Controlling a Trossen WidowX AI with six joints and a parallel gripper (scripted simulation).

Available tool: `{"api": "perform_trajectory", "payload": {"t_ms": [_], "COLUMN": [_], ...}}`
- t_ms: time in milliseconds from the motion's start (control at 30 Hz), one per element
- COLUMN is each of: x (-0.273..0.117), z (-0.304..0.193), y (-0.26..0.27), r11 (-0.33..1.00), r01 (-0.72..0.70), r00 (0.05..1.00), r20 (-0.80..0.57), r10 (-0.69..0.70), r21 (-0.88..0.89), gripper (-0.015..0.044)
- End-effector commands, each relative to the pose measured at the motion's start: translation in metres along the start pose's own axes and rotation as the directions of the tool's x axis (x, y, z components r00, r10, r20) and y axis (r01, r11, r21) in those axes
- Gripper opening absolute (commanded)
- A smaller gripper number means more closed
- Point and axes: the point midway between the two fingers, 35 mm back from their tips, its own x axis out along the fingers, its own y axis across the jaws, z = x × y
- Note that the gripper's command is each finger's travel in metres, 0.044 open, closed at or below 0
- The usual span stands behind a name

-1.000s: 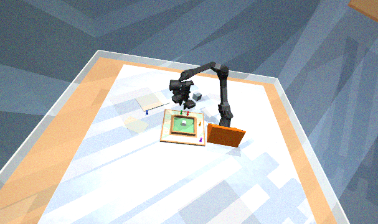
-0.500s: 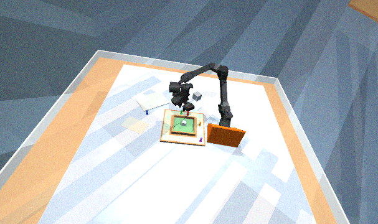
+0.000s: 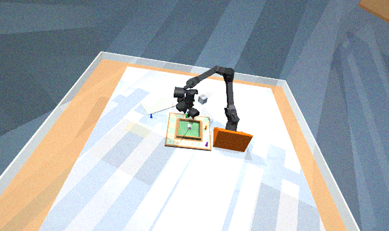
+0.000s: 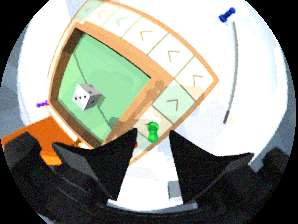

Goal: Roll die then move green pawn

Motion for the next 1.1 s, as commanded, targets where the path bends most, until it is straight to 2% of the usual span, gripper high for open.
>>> {"api": "perform_trajectory", "payload": {"t_ms": [0, 133, 300, 633, 1067], "x": [0.007, 0.010, 0.010, 0.010, -0.049], "z": [-0.001, -0.001, -0.001, -0.001, 0.005], "y": [0.000, 0.000, 0.000, 0.000, -0.004], "r11": [1.000, 1.000, 1.000, 1.000, 1.000], "r01": [0.002, 0.003, 0.003, 0.003, -0.005], "r00": [1.000, 1.000, 1.000, 1.000, 1.000], "r20": [-0.004, -0.004, -0.004, -0.004, 0.003], "r10": [-0.002, -0.003, -0.003, -0.003, 0.005], "r21": [-0.008, -0.008, -0.008, -0.008, -0.010], "gripper": [0.0200, 0.0200, 0.0069, 0.0000, 0.0000]}}
